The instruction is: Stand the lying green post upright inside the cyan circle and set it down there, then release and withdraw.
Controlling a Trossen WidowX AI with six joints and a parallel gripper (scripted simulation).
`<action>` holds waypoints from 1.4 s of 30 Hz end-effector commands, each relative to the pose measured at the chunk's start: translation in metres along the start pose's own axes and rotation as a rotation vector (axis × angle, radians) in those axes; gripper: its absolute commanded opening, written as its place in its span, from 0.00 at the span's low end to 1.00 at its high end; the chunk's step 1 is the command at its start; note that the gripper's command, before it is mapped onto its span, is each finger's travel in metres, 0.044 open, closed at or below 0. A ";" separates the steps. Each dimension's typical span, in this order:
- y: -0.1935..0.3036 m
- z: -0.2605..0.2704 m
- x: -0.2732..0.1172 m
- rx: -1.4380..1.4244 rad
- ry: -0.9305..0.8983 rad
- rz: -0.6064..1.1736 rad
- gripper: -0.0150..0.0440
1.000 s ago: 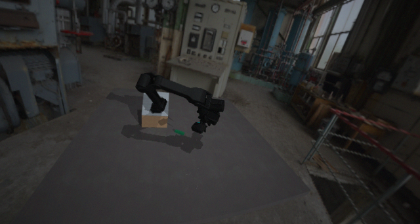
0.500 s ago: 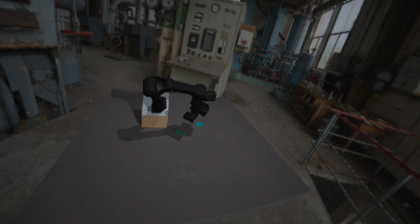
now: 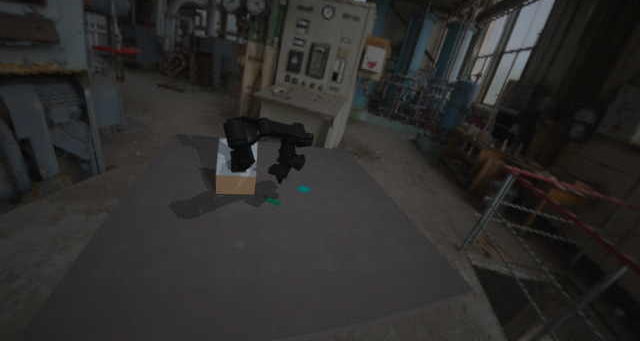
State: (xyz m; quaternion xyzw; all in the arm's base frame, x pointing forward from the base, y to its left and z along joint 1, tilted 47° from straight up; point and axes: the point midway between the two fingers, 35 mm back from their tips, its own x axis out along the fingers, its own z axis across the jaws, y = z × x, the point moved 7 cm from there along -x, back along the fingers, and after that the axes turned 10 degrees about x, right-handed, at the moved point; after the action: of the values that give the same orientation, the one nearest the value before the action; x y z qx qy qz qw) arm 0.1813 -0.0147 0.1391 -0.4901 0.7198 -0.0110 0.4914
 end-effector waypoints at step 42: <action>-0.002 0.006 0.077 -0.008 -0.002 0.008 0.29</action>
State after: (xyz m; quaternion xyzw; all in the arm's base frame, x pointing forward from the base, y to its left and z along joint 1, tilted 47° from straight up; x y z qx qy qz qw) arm 0.1812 -0.0736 0.0776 -0.4914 0.7244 -0.0048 0.4835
